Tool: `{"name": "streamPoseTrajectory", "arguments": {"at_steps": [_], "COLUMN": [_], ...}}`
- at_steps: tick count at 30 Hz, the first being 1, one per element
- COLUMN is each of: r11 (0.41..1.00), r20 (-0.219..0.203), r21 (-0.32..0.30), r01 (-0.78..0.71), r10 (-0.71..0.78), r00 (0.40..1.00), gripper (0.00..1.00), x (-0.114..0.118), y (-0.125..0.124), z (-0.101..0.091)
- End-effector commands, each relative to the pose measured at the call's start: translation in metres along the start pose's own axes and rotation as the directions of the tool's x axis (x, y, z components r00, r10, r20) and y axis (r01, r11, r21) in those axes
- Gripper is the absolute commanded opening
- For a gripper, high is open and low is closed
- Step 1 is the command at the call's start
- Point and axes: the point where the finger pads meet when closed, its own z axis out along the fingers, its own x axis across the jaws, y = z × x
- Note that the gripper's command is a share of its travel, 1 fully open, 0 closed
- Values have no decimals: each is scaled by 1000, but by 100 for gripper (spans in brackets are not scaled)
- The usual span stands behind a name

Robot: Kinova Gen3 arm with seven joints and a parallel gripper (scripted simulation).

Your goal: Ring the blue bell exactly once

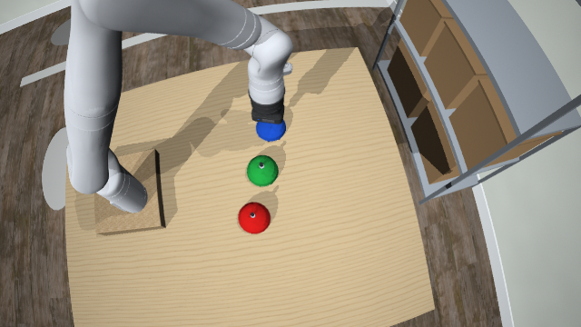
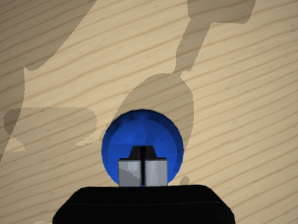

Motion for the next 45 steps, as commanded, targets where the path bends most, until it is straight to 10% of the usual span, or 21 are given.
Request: {"name": "streamPoseTrajectory", "arguments": {"at_steps": [1,45], "r11": [1000,1000], "r20": [0,0], "r21": [0,0], "r01": [0,0], "r10": [0,0], "r00": [1000,1000], "gripper": [17,17], "x": [0,0], "y": [0,0], "z": [0,4]}}
